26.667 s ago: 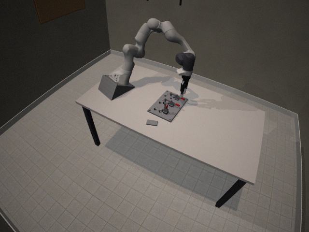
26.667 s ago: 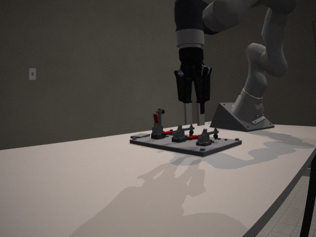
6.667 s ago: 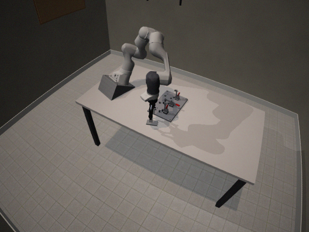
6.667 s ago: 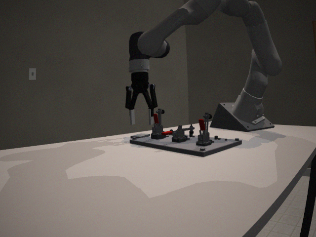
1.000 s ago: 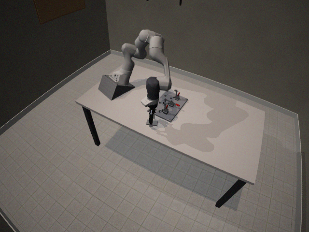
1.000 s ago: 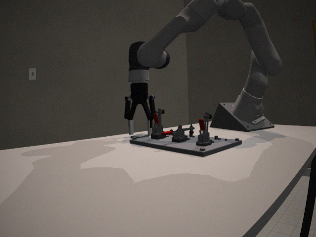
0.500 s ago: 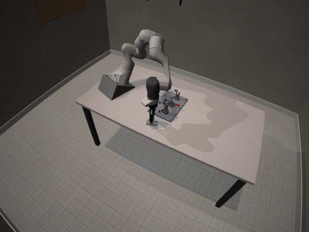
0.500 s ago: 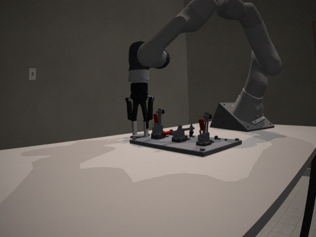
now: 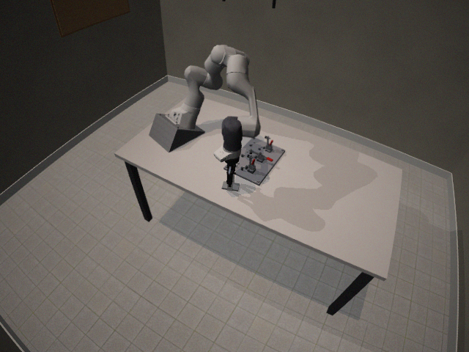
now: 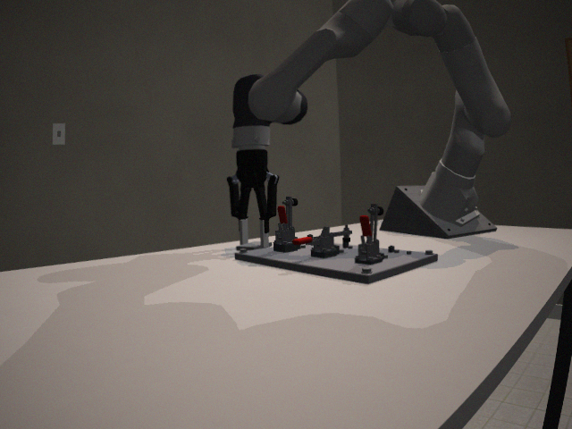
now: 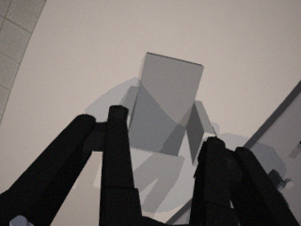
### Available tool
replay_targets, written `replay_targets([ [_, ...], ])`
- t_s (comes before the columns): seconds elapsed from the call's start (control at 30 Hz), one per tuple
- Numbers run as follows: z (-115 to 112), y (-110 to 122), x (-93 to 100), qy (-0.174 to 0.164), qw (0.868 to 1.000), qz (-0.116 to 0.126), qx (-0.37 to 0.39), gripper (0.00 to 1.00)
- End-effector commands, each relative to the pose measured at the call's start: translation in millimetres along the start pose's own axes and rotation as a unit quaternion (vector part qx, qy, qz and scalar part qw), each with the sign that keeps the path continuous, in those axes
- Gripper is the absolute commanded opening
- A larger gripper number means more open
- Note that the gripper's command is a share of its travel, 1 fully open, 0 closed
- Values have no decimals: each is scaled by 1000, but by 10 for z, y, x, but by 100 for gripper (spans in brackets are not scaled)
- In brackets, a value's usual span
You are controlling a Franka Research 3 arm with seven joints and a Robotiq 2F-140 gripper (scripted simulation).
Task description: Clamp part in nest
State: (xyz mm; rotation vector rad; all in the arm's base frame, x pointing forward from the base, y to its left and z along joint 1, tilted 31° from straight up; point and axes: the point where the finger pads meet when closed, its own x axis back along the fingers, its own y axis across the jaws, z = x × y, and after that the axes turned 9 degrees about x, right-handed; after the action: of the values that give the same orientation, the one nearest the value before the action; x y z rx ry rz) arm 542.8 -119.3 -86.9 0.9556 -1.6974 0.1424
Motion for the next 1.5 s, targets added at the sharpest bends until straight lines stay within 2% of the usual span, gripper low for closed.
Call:
replay_targets([
  [0.0,-4,4,-5,-1,1000,0,1,0],
  [0.83,-4,4,43,-1,1000,0,1,0],
  [1.2,-4,4,307,-1,1000,0,1,0],
  [1.27,-4,4,307,-1,1000,0,1,0],
  [1.47,-3,4,536,-1,1000,0,1,0],
])
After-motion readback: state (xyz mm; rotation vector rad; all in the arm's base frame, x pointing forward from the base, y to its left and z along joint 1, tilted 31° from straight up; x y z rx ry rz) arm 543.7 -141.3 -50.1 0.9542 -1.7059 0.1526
